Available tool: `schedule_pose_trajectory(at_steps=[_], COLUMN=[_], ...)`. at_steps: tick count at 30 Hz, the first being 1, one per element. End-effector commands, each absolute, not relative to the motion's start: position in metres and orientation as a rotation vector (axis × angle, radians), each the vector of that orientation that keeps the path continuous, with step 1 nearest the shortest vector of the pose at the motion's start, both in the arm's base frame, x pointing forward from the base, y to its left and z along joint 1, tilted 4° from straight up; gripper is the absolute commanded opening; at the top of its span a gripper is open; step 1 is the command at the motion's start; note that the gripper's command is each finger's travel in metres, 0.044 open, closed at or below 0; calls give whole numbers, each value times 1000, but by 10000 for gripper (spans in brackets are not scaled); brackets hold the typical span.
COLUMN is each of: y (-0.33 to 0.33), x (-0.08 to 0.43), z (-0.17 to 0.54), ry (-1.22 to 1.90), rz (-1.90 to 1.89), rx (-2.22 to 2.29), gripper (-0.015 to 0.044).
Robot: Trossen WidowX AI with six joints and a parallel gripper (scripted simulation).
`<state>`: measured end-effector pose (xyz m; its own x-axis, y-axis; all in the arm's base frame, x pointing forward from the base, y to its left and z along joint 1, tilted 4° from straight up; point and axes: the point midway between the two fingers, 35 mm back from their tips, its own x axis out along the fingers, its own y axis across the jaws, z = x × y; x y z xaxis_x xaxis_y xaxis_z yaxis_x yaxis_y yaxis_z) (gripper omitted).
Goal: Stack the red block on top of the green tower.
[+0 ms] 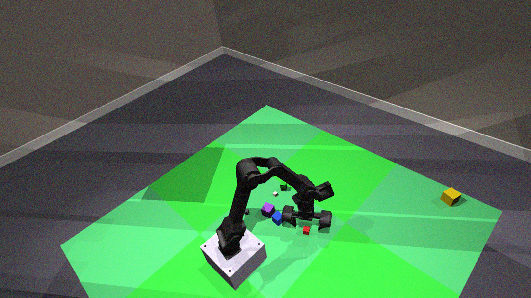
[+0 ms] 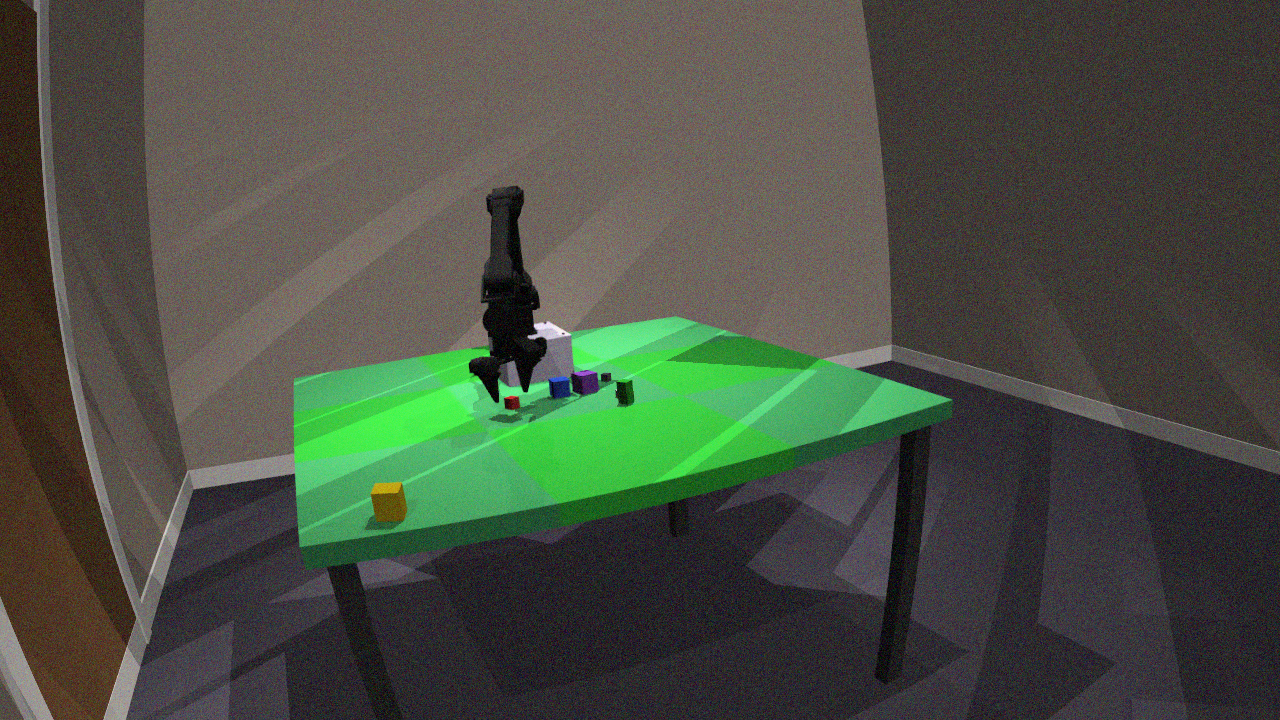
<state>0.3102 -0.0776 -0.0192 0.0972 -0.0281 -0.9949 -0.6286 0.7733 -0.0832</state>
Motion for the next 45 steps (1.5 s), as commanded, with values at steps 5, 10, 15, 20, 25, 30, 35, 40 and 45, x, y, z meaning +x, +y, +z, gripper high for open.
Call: schedule_pose_trajectory(at_steps=[5,10,15,20,25,30,35,40,45], y=[-78,-78,-78,-78,-78,-78,-78,-78,-78], x=[307,307,307,307,307,307,307,307,307], z=[-35,-38,-38,-38,-37,-37,-37,-37,-36], ry=[1434,1434,1434,1434,1434,1434,1434,1434,1434], rz=[489,489,489,489,489,489,489,489,489], rx=[-577,-577,-577,-577,-577,-577,-577,-577,-577], gripper=[440,440,440,440,387,256,125,72,19])
